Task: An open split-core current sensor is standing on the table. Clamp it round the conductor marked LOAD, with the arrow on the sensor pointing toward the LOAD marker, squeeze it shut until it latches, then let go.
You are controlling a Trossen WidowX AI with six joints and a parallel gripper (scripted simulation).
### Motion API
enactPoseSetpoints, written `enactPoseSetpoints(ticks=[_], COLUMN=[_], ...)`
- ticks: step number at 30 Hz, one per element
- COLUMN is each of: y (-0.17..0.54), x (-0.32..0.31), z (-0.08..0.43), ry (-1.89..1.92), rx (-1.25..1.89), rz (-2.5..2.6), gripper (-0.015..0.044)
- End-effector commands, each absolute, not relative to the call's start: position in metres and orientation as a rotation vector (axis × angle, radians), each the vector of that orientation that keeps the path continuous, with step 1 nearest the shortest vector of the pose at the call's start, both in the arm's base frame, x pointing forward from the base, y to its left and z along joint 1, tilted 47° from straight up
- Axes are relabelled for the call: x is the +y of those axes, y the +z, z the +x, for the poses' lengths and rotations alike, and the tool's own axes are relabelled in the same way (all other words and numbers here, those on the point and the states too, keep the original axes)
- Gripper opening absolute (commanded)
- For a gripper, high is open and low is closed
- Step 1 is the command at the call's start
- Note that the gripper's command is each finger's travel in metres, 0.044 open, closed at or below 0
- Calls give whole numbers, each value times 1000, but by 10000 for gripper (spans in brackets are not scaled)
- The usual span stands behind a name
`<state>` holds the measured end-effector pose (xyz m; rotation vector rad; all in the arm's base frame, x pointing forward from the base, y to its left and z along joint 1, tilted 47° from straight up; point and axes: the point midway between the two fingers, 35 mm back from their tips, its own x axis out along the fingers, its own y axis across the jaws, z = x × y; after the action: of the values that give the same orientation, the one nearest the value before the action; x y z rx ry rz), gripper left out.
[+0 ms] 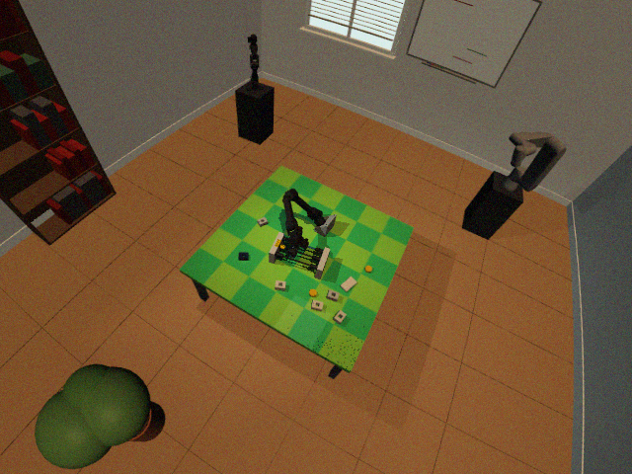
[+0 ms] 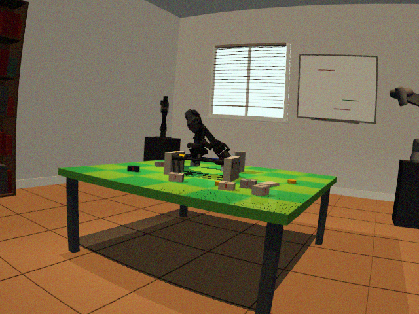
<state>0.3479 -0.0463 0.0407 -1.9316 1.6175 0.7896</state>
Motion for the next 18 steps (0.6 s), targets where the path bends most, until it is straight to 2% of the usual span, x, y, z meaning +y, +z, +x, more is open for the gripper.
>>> enactPoseSetpoints(ticks=[1,9,18], y=[41,41,40], x=[-46,-46,-47], z=[348,347,346], ry=[790,834,836], rx=[1617,1742,1746], rz=[-1932,-1850,-1848], gripper=[0,0,0])
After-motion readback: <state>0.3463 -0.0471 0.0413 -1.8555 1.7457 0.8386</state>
